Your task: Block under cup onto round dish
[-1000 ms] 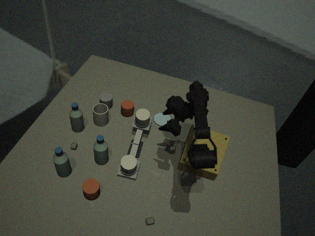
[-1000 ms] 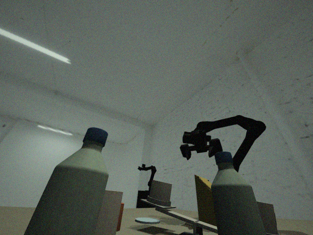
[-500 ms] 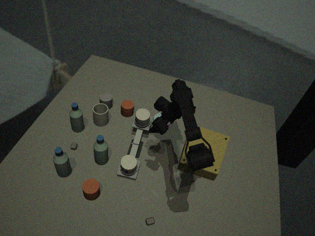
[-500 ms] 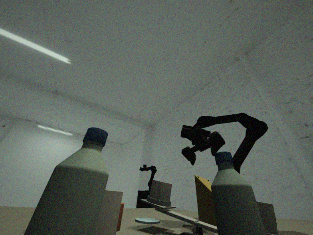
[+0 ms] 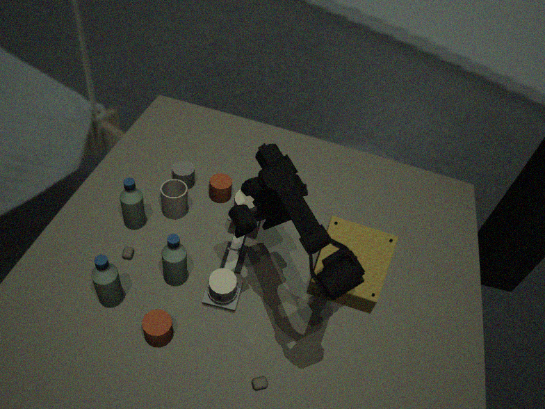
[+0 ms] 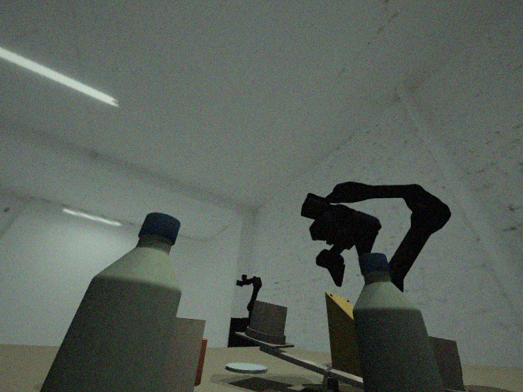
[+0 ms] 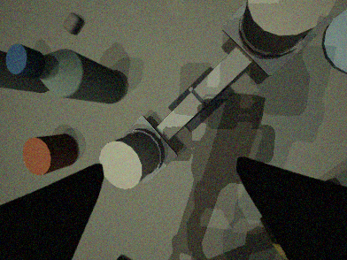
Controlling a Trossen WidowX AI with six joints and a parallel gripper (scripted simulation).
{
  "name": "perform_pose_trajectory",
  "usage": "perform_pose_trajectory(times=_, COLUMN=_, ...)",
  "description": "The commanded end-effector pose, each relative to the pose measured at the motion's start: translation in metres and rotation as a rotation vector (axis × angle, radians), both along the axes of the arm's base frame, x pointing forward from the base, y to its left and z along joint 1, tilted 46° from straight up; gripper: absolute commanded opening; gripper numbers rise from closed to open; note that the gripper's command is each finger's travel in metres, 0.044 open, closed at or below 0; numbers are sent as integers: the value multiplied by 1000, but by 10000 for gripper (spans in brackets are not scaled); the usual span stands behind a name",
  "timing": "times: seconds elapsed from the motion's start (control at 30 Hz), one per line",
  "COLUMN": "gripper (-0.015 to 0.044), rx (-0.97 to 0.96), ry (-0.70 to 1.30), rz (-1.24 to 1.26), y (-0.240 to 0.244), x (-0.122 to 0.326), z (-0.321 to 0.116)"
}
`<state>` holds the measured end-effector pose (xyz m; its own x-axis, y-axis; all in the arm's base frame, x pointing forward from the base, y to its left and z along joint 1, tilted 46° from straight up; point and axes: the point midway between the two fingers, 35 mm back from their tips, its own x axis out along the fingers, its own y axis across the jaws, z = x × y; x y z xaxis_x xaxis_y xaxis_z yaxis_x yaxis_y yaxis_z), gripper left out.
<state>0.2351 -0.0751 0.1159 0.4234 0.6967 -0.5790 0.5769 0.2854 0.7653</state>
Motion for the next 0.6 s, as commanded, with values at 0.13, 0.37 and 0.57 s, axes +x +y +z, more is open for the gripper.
perform_pose_trajectory(times=0.13, gripper=440, rx=73, ry=246, rz=-59, y=26, x=20, z=5)
perform_pose_trajectory(times=0.37, gripper=440, rx=117, ry=462, rz=-133, y=52, x=35, z=12)
perform_pose_trajectory(times=0.57, gripper=440, rx=138, ry=640, rz=-210, y=78, x=46, z=18)
